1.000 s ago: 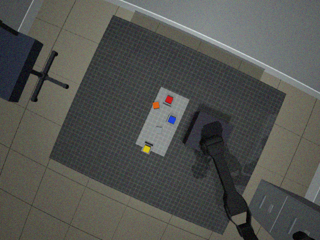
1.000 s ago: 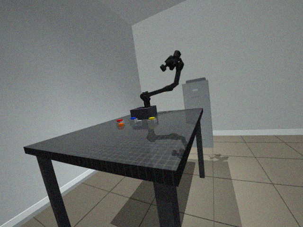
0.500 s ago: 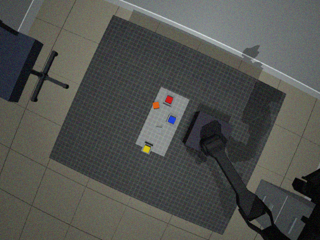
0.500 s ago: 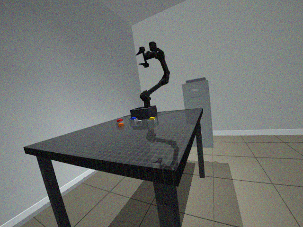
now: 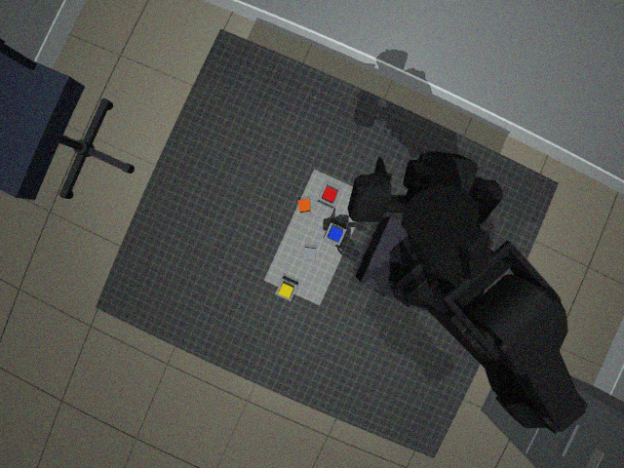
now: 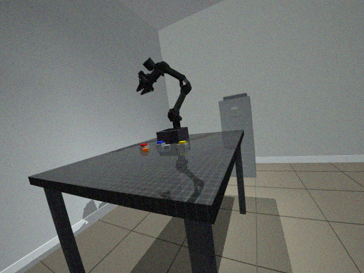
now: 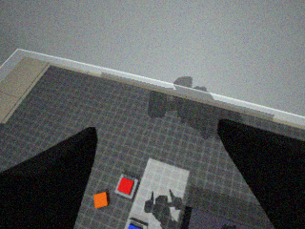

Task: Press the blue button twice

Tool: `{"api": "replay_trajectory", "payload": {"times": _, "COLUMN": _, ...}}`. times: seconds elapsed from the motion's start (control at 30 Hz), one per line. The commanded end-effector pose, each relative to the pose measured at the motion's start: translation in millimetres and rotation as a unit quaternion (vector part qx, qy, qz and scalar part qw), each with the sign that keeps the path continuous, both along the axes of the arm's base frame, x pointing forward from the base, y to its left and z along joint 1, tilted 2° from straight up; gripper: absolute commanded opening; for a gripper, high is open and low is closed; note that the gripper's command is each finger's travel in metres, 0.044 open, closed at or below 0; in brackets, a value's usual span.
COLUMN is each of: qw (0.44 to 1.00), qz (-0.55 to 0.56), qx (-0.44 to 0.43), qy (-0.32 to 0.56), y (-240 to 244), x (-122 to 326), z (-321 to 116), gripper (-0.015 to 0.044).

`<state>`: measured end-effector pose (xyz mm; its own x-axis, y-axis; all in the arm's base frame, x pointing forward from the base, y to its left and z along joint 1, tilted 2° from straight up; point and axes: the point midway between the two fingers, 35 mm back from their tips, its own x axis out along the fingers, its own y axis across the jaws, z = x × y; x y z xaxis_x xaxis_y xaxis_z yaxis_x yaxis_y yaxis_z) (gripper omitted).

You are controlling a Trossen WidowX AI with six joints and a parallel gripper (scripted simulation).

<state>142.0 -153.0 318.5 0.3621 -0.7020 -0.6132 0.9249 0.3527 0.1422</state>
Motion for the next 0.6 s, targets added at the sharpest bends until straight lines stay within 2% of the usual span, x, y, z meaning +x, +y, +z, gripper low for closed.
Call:
{"api": "replay_trajectory", "payload": {"times": 0.0, "qw": 0.982, "qz": 0.133, "qx": 0.048, "qy": 0.123, "y": 12.3, "x": 39.3, "z": -62.7, "gripper": 0.04}}
{"api": "replay_trajectory", "payload": {"times": 0.13, "qw": 0.913, "qz": 0.304, "qx": 0.107, "qy": 0.251, "y": 43.7, "x": 65.0, "z": -142.0, "gripper": 0.04}}
{"api": "replay_trajectory", "payload": {"times": 0.3, "qw": 0.774, "qz": 0.492, "qx": 0.18, "qy": 0.355, "y": 95.0, "x": 59.5, "z": -228.6, "gripper": 0.04}}
{"api": "replay_trajectory", "payload": {"times": 0.37, "qw": 0.748, "qz": 0.52, "qx": 0.192, "qy": 0.366, "y": 103.9, "x": 55.0, "z": -240.9, "gripper": 0.04}}
{"api": "replay_trajectory", "payload": {"times": 0.53, "qw": 0.745, "qz": 0.523, "qx": 0.194, "qy": 0.367, "y": 104.9, "x": 54.5, "z": -242.2, "gripper": 0.04}}
{"api": "replay_trajectory", "payload": {"times": 0.57, "qw": 0.745, "qz": 0.523, "qx": 0.194, "qy": 0.367, "y": 104.8, "x": 55.0, "z": -244.8, "gripper": 0.0374}}
